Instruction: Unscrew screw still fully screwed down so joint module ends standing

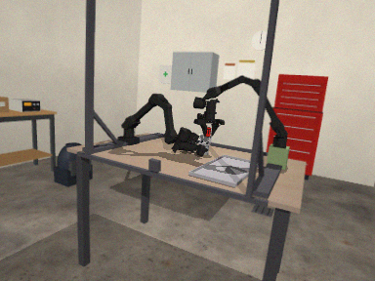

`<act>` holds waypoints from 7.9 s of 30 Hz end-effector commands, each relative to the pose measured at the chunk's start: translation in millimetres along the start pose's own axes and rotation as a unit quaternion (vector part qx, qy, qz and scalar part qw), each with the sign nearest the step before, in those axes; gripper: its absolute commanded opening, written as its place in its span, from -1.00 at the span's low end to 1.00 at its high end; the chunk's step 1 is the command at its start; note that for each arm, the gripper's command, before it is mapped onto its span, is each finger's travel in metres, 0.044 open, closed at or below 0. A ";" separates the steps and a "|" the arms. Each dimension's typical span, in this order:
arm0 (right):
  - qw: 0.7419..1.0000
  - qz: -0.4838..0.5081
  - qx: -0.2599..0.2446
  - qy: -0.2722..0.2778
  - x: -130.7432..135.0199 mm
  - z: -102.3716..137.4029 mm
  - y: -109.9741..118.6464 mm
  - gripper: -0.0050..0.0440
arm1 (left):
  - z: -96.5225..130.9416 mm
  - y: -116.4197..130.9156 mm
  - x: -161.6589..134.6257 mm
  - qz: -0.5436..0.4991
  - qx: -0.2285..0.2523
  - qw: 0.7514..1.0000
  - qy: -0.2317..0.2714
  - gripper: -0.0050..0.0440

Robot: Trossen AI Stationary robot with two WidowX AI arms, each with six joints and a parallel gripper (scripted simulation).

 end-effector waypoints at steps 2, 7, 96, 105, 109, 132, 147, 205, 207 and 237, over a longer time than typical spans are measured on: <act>0.993 -0.118 -0.013 -0.012 1.2 11.5 -3.3 0.22 | -1.6 -10.3 -3.3 0.013 -0.007 1.000 0.001 0.20; 0.975 -0.224 -0.012 -0.014 1.1 11.4 -3.3 0.22 | -1.6 -10.3 -3.3 0.013 -0.007 1.000 0.001 0.20; 0.471 -0.882 0.003 -0.019 1.3 14.8 -2.9 0.22 | -1.6 -10.3 -3.3 0.013 -0.007 1.000 0.001 0.20; 0.471 -0.882 0.003 -0.018 3.1 13.7 -5.1 0.22 | -1.6 -10.3 -3.3 0.013 -0.007 1.000 0.001 0.20; 0.471 -0.882 0.003 -0.019 1.8 15.9 -3.3 0.22 | -1.6 -10.3 -3.3 0.013 -0.007 1.000 0.001 0.20; 0.471 -0.882 0.003 -0.019 1.8 15.9 -3.3 -0.27 | -1.6 -10.3 -3.3 0.013 -0.007 1.000 0.001 0.20; 0.471 -0.882 0.003 -0.019 1.8 15.9 -3.3 -0.27 | -1.6 -10.3 -3.3 0.013 -0.007 1.000 0.001 0.20; 0.770 -0.639 -0.002 -0.009 1.2 5.2 -2.7 -0.27 | -1.6 -10.3 -3.3 0.013 -0.007 1.000 0.001 0.20; 0.795 -0.606 -0.003 -0.009 1.2 5.3 -2.8 -0.27 | -1.6 -10.3 -3.3 0.013 -0.007 1.000 0.001 0.20; 0.971 -0.238 -0.006 -0.008 1.8 6.1 -3.1 -0.27 | -1.6 -10.3 -3.3 0.013 -0.007 1.000 0.001 0.20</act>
Point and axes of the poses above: on each arm, the point midway between the two fingers, 35 mm back from their tips, its own z axis back along the fingers, its own x axis across the jaws, y = z × x, the point moved 6 cm from there along z, back along the fingers, and after that the axes turned 2 degrees about z, right-handed, at the moved point
